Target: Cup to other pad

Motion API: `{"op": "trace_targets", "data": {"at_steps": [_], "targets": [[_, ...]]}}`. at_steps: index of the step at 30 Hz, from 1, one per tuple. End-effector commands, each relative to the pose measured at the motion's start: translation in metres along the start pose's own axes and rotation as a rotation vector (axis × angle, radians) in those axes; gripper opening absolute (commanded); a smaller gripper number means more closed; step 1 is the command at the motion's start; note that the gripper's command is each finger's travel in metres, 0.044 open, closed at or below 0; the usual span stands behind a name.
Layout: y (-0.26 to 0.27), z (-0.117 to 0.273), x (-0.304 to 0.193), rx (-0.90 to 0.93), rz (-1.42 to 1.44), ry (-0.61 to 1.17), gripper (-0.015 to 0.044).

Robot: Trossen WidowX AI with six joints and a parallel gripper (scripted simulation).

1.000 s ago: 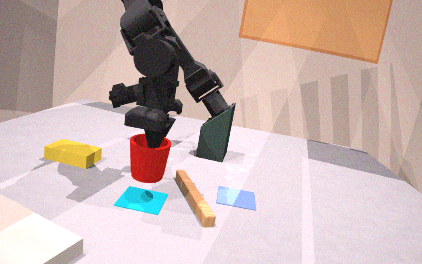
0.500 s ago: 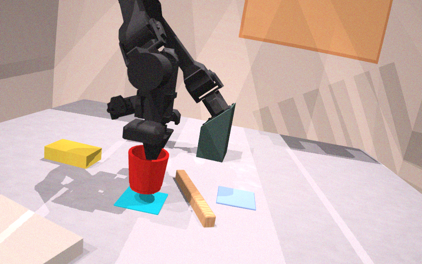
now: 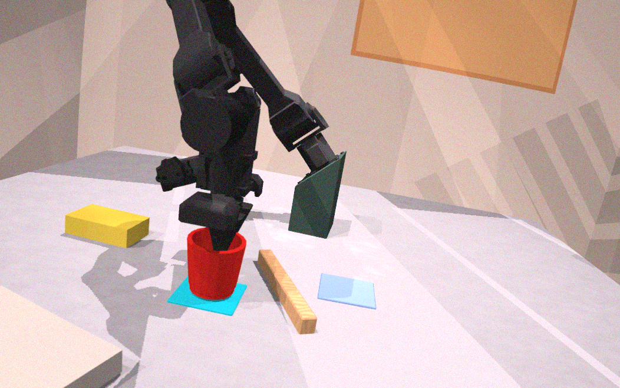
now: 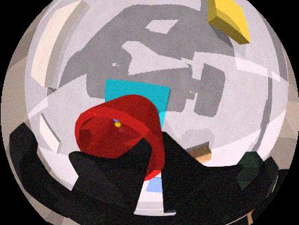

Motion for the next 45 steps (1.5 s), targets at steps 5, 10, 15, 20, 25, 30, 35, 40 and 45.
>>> {"op": "trace_targets", "data": {"at_steps": [5,10,15,20,25,30,35,40,45], "targets": [[0.000,0.001,0.000,0.001,-0.001,0.000,0.0000],[0.000,0.001,0.000,0.001,-0.001,0.000,0.0000],[0.000,0.001,0.000,0.001,-0.001,0.000,0.0128],[0.000,0.001,0.000,0.001,-0.001,0.000,0.0128],[0.001,0.006,0.000,0.001,0.000,0.000,0.0128],[0.001,0.014,0.000,0.001,0.001,0.001,0.0128],[0.002,0.022,-0.001,0.000,0.002,0.001,0.0128],[0.002,0.030,-0.001,0.000,0.002,0.000,0.0128],[0.002,0.038,-0.001,0.000,0.003,0.000,0.0128]]}}
Point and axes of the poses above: the point midway between the two fingers, 35 mm back from their tips, its own z axis back along the fingers, its own y axis across the jaws, x = y × z, the point moved 9 cm from there along z, back along the fingers
